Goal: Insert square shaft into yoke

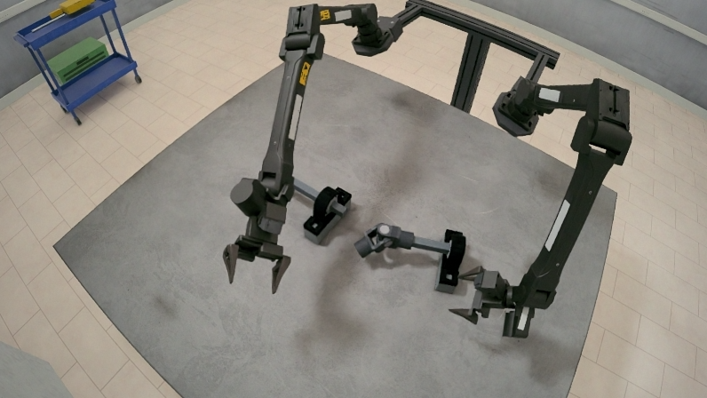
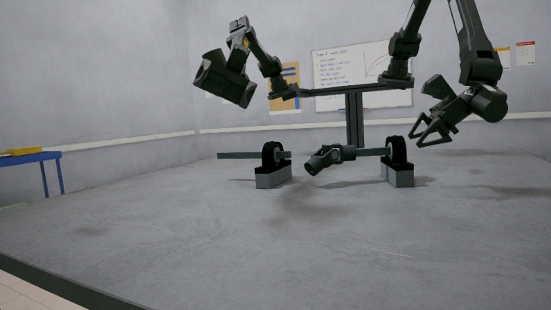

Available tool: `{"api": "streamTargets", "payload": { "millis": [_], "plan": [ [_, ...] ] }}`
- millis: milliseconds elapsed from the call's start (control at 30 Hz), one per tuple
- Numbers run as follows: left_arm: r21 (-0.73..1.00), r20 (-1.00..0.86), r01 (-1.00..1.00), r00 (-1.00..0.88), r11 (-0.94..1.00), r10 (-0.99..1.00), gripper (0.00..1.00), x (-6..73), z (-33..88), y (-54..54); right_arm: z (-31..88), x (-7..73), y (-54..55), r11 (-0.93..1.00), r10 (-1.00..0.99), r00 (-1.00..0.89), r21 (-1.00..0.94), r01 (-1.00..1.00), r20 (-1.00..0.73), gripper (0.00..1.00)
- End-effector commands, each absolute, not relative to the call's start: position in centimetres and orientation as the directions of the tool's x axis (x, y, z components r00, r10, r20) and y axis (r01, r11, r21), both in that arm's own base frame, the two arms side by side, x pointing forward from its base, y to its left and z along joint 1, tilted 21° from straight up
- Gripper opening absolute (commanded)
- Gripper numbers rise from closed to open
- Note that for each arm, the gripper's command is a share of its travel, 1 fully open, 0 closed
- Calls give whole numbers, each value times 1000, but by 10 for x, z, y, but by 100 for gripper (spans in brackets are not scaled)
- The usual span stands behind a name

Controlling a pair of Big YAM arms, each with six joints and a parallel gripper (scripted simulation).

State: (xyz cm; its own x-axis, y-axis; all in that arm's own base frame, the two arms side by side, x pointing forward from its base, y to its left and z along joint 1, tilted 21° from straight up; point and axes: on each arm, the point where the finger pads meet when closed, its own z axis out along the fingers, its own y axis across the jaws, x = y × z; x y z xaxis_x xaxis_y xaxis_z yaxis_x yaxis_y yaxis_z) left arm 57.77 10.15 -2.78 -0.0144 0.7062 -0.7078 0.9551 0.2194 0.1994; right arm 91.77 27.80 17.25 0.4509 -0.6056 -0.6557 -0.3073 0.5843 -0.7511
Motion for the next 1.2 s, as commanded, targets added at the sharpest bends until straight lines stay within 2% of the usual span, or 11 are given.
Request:
{"api": "streamTargets", "payload": {
  "millis": [0,567,633,700,733,900,1033,1167],
  "plan": [
    [209,-706,953,-7,218,709,100,580,-23,102,186,917,281,586,-601,464,-754,-297,-651,100],
    [209,-706,953,-7,218,709,100,580,-23,102,186,917,281,586,-601,464,-754,-297,-651,100],
    [183,-715,955,-35,234,698,77,580,-20,92,191,916,268,569,-628,450,-769,-292,-635,77],
    [154,-730,951,-74,269,679,75,581,-12,85,185,917,255,546,-662,427,-787,-287,-616,55],
    [122,-743,949,-108,292,660,75,581,-10,79,179,916,249,529,-684,412,-798,-289,-602,47],
    [-130,-808,921,-313,368,499,75,577,4,14,130,900,184,420,-826,229,-833,-360,-515,47],
    [-331,-765,862,-483,383,426,75,577,-13,-29,99,878,141,349,-893,118,-832,-430,-435,47],
    [-397,-729,826,-549,399,410,75,584,-13,-46,85,865,122,311,-918,79,-828,-467,-389,47]
  ]
}}
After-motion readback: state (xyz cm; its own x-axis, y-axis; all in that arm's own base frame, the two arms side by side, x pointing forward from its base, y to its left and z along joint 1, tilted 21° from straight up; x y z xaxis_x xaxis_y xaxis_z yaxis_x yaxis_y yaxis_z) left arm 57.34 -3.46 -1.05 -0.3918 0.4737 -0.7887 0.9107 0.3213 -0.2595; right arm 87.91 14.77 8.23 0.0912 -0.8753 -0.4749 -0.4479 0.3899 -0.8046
